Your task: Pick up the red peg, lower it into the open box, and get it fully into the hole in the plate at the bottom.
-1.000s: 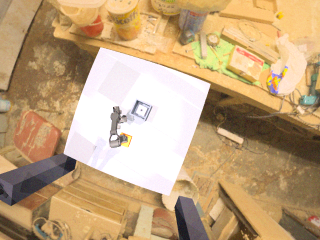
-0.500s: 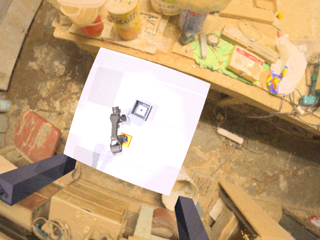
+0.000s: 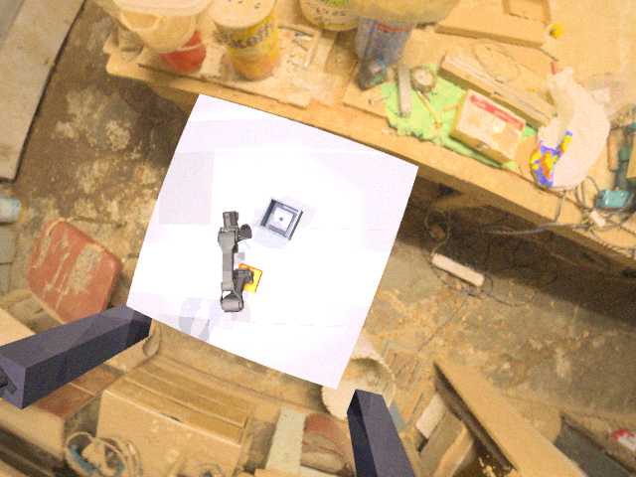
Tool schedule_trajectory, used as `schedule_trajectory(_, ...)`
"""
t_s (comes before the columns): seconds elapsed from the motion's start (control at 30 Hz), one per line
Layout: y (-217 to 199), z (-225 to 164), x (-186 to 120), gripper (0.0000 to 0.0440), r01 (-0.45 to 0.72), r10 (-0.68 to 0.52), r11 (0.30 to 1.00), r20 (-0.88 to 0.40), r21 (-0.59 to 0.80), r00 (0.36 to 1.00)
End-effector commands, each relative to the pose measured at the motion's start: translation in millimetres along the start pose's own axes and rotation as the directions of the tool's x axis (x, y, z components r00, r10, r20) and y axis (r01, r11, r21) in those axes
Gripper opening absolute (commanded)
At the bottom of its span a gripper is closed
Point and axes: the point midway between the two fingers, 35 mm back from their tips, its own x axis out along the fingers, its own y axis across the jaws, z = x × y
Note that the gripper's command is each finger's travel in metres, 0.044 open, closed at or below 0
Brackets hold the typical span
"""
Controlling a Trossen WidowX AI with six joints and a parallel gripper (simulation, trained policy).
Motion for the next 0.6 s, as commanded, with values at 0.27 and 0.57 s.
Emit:
schedule_trajectory(0.27, 18, 19, -55, 0.0, -0.114, 0.118, 0.992, 0.08, -0.045, 0.99)
schedule_trajectory(0.57, 23, 46, -79, 0.0, -0.128, 0.132, 0.991, 0.165, -0.036, 0.977)
